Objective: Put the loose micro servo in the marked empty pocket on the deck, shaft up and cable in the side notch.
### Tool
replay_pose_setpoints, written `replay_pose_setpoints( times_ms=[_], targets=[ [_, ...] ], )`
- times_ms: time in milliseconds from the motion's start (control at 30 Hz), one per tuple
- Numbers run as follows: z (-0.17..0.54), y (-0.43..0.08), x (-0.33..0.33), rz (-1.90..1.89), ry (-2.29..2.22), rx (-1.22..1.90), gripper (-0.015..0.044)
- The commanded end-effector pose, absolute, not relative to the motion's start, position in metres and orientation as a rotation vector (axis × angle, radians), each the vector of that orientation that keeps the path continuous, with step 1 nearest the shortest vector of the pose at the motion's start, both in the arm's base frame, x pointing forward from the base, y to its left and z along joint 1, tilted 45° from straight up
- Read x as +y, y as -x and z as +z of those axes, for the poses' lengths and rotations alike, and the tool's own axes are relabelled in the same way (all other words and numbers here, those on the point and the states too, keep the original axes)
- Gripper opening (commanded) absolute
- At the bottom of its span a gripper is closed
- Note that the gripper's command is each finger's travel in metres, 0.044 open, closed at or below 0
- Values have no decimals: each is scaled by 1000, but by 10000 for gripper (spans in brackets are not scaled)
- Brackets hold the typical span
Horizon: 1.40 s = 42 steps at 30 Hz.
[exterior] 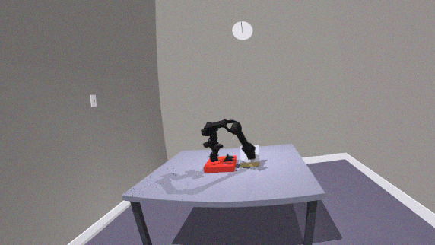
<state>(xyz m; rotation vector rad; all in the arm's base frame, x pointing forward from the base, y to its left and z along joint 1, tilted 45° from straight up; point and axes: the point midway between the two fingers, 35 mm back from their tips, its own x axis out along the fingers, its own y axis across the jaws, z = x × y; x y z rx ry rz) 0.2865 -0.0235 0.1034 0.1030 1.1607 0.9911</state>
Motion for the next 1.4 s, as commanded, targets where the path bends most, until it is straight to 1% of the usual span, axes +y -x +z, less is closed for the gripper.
replay_pose_setpoints(
  times_ms=[0,467,767,1367],
  targets=[
    [105,-287,-24,910,-217,1222,0],
    [105,-287,-24,609,-592,1424,0],
    [105,-282,-24,594,-610,1433,0],
    [101,-203,-22,592,-612,1437,0]
  ],
)
